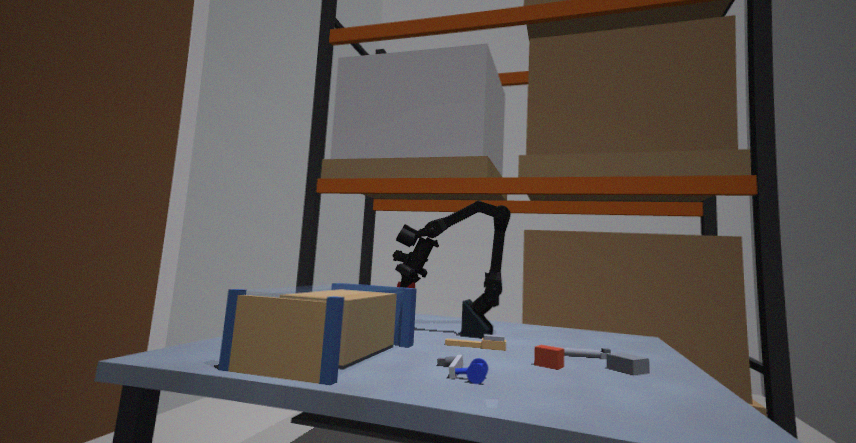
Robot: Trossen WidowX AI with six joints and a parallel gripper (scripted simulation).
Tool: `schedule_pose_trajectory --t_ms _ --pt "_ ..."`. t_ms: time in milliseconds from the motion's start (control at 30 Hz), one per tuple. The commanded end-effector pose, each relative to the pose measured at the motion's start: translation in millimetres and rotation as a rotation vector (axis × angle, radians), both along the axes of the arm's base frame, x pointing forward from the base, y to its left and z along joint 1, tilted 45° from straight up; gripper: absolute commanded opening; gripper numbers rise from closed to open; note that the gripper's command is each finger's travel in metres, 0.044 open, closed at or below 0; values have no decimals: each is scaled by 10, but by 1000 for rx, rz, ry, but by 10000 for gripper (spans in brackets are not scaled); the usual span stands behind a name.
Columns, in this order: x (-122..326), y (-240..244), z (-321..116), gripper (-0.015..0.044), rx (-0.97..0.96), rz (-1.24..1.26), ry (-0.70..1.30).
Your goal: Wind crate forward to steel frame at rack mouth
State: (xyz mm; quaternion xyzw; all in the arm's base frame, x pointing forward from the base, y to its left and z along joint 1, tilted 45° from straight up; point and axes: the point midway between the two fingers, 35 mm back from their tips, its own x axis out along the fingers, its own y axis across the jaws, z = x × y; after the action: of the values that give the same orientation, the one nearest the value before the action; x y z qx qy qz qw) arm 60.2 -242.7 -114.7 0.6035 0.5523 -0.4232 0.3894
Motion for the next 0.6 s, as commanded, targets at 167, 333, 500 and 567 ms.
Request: schedule_pose_trajectory --t_ms 167,333,500,567 --pt "11 -157 -156 0 -17 5 0" --pt "58 -303 -287 0 -18 5 0" --pt "95 -378 -354 0 -19 5 0" --pt "109 -400 -373 0 -19 5 0"
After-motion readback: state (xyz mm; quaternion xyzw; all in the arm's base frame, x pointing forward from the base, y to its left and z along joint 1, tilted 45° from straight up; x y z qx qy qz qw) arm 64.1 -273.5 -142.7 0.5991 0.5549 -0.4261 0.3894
